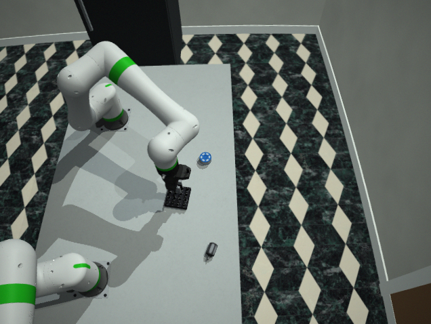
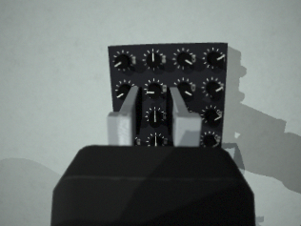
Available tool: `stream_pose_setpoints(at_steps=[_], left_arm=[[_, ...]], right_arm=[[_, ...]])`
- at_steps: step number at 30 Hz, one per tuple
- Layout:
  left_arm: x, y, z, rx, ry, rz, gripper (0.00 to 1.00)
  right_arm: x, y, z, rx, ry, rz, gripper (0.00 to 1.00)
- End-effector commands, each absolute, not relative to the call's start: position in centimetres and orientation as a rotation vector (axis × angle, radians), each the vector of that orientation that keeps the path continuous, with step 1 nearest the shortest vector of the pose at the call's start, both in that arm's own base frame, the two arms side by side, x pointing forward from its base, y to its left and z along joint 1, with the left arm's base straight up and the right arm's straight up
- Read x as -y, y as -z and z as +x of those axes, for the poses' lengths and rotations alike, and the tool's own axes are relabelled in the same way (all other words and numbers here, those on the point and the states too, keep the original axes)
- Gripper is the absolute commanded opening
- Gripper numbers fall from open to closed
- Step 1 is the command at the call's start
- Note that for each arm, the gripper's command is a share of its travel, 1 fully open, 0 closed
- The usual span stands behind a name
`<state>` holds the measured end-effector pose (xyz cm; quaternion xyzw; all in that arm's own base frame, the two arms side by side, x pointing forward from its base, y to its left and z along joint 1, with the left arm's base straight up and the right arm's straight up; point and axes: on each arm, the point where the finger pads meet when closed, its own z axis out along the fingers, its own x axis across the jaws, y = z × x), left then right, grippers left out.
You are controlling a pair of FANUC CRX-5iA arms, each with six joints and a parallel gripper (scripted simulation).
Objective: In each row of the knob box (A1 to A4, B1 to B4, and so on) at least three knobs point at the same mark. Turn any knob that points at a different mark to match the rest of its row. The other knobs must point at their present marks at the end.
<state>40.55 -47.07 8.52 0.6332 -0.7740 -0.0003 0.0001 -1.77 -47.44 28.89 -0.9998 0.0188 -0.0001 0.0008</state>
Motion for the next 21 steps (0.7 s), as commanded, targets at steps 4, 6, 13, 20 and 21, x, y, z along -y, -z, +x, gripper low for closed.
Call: stream_pose_setpoints(at_steps=[4,6,13,20,21], left_arm=[[47.1,-8.7,40.6,2.411,-0.003,2.014,0.46],[47.0,-8.7,40.7,2.378,-0.003,2.053,0.46],[46.6,-8.8,41.0,2.188,-0.003,2.254,0.46],[46.1,-9.0,41.3,1.880,-0.003,2.516,0.46],[46.0,-9.0,41.3,1.836,-0.003,2.548,0.46]], right_arm=[[47.5,-29.0,-1.8,-0.059,0.000,-3.141,1.00],[47.5,-29.0,-1.8,-0.059,0.000,-3.141,1.00],[47.5,-29.0,-1.8,-0.059,0.000,-3.141,1.00],[47.5,-29.0,-1.8,-0.059,0.000,-3.141,1.00],[47.5,-29.0,-1.8,-0.059,0.000,-3.141,1.00]])
